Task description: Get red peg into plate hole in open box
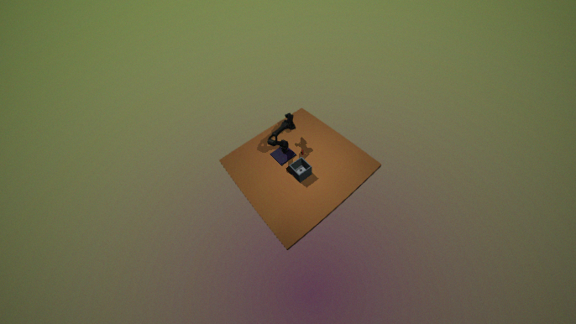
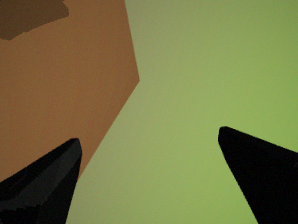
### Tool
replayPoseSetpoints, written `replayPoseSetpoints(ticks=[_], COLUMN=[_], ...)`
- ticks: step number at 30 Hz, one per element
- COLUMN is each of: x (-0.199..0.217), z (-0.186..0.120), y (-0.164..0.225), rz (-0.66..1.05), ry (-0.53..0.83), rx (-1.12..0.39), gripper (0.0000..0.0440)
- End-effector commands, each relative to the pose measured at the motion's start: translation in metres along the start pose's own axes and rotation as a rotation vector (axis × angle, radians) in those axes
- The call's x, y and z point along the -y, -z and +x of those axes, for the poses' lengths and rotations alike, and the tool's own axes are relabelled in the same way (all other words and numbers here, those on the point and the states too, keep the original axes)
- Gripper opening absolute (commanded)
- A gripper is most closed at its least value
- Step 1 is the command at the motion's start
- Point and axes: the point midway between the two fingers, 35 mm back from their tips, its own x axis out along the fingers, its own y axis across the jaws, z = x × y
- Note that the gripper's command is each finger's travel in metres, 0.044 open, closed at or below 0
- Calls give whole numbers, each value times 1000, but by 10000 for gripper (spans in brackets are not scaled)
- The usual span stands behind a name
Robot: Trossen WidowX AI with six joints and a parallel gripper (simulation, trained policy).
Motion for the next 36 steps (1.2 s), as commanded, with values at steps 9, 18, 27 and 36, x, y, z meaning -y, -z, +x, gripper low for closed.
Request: replayPoseSetpoints(ticks=[9,18,27,36], x=[-24,-47,-69,-90], z=[-4,-14,-27,-42], y=[25,48,67,83], rz=[278,560,843,1123], ry=[-102,-173,-221,-244], rx=[-103,-221,-351,-491], gripper=[440,440,440,440])
